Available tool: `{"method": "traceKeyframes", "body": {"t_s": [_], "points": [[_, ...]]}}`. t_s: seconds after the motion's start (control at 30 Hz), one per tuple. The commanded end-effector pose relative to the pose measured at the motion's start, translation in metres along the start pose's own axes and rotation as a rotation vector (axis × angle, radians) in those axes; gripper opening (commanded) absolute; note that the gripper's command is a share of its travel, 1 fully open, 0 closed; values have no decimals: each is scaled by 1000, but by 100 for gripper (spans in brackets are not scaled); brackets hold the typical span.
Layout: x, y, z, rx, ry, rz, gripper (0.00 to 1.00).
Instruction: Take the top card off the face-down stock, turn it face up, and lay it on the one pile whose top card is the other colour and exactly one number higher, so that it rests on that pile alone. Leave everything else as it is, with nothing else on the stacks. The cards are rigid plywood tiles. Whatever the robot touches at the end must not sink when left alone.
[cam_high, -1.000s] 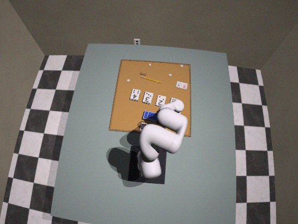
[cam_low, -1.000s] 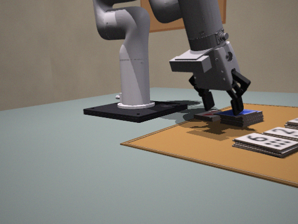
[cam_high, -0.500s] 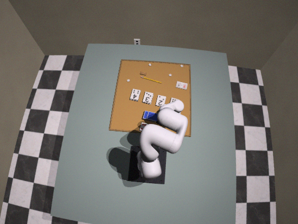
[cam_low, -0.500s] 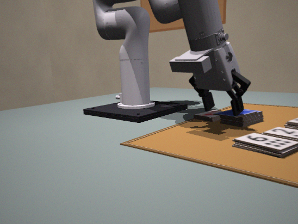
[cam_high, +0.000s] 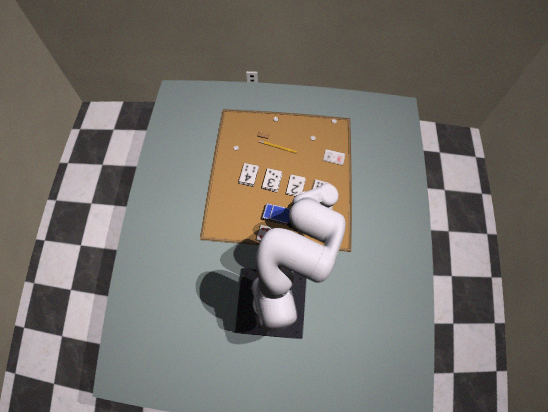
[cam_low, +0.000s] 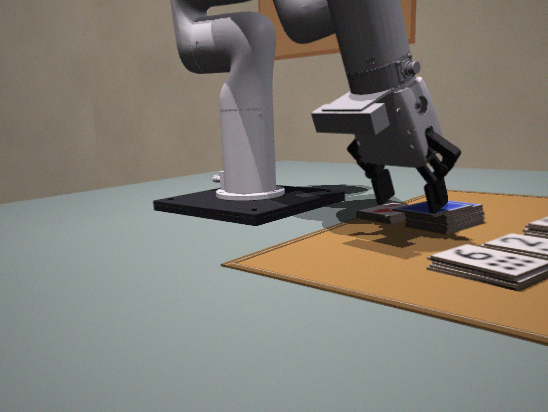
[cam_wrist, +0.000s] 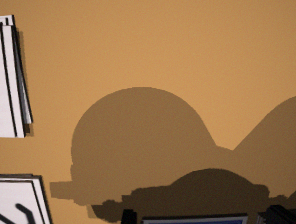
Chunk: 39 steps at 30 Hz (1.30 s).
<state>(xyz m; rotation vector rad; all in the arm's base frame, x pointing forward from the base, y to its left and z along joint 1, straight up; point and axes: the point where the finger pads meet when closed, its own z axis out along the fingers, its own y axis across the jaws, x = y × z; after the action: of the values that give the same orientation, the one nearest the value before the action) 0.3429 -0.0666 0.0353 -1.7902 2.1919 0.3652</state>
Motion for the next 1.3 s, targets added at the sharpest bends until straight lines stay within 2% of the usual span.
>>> {"method": "traceKeyframes", "body": {"t_s": [0.0,1.27], "points": [[0,-1,-1,3,1,-1,87],[0,-3,7,3,1,-1,87]]}}
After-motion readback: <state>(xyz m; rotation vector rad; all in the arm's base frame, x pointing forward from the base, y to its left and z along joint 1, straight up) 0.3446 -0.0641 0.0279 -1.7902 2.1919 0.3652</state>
